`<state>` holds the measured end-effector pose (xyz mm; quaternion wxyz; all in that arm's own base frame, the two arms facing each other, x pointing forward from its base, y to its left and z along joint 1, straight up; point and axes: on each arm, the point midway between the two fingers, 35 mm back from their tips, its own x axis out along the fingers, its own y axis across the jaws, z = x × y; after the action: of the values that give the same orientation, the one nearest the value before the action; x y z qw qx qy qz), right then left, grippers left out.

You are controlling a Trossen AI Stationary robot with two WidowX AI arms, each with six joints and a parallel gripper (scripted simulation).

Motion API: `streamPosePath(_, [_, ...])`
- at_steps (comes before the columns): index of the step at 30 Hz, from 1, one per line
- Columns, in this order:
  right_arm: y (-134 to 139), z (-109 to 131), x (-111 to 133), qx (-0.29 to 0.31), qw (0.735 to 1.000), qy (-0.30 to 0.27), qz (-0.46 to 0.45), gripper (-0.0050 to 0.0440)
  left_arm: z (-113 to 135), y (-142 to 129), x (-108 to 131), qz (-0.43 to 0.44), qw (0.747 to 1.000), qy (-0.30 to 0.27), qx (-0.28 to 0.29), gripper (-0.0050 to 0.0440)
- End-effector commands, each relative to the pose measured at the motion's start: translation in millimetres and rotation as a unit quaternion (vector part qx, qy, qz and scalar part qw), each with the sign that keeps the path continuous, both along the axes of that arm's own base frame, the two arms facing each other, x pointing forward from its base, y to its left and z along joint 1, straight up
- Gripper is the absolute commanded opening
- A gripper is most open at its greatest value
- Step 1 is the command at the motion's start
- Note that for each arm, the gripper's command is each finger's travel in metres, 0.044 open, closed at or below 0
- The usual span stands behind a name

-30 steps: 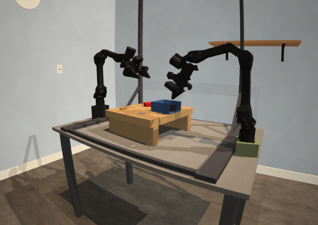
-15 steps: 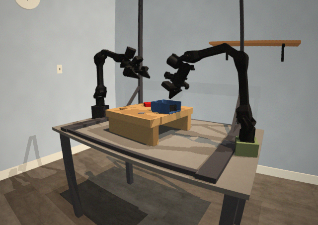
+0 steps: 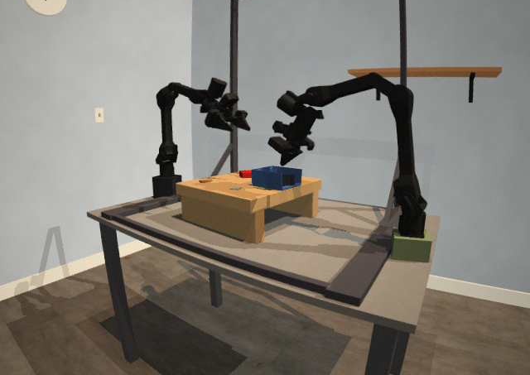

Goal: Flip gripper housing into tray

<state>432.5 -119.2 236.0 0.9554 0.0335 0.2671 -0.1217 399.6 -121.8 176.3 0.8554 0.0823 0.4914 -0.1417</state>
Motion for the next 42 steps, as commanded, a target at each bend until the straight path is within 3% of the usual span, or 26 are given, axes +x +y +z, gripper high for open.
streamPosePath(1, [0.4, 10.0, 0.6, -0.003, 1.000, -0.012, 0.003, 0.0440, 6.3, -0.4, 0.5, 0.001, 1.000, -0.012, -0.004, 0.0000])
streamPosePath(42, [0.4, 10.0, 0.6, -0.003, 1.000, -0.012, 0.003, 0.0440, -19.4, -0.5, 0.8, 0.001, 1.000, -0.012, -0.004, 0.0000])
